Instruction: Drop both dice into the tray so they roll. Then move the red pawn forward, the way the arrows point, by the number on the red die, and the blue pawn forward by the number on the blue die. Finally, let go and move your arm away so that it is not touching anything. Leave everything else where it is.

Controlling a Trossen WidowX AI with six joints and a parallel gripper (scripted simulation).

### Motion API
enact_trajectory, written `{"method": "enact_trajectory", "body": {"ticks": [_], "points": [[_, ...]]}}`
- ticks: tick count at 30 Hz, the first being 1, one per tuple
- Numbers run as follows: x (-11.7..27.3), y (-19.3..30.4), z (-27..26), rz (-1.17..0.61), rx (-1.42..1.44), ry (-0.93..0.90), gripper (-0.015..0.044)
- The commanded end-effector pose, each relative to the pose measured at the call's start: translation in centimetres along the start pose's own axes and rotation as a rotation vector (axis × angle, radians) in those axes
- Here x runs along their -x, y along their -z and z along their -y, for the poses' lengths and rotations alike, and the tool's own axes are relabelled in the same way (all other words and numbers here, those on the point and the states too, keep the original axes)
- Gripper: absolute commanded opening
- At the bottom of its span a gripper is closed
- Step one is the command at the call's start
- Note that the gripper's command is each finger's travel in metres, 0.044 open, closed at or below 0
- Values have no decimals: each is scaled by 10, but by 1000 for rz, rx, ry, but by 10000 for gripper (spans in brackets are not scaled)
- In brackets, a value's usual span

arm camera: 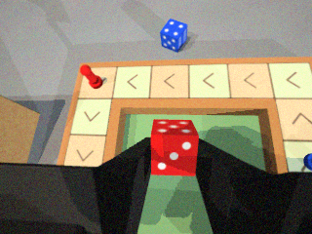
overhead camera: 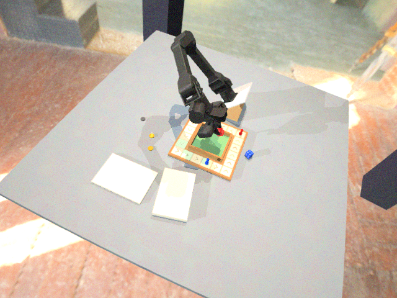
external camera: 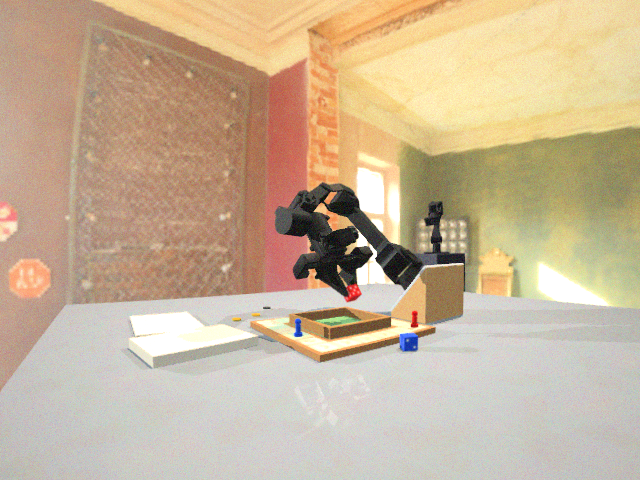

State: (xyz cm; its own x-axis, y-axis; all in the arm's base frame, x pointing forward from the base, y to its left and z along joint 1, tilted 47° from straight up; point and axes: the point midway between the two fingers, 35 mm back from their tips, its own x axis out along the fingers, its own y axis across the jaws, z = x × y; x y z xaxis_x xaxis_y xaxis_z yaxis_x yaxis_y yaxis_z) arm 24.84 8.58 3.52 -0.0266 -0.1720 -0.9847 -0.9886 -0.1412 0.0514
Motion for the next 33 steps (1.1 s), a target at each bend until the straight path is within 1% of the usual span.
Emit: {"method": "enact_trajectory", "body": {"ticks": [1,4,8,10,13,15,33], "points": [[1,0,0,136,25,48,0],[2,0,0,203,40,81,0],[4,0,1,208,41,84,0],[17,-1,4,208,41,84,0],[47,-3,8,208,41,84,0],[54,-3,9,208,41,84,0],[52,-2,7,203,46,83,0]]}}
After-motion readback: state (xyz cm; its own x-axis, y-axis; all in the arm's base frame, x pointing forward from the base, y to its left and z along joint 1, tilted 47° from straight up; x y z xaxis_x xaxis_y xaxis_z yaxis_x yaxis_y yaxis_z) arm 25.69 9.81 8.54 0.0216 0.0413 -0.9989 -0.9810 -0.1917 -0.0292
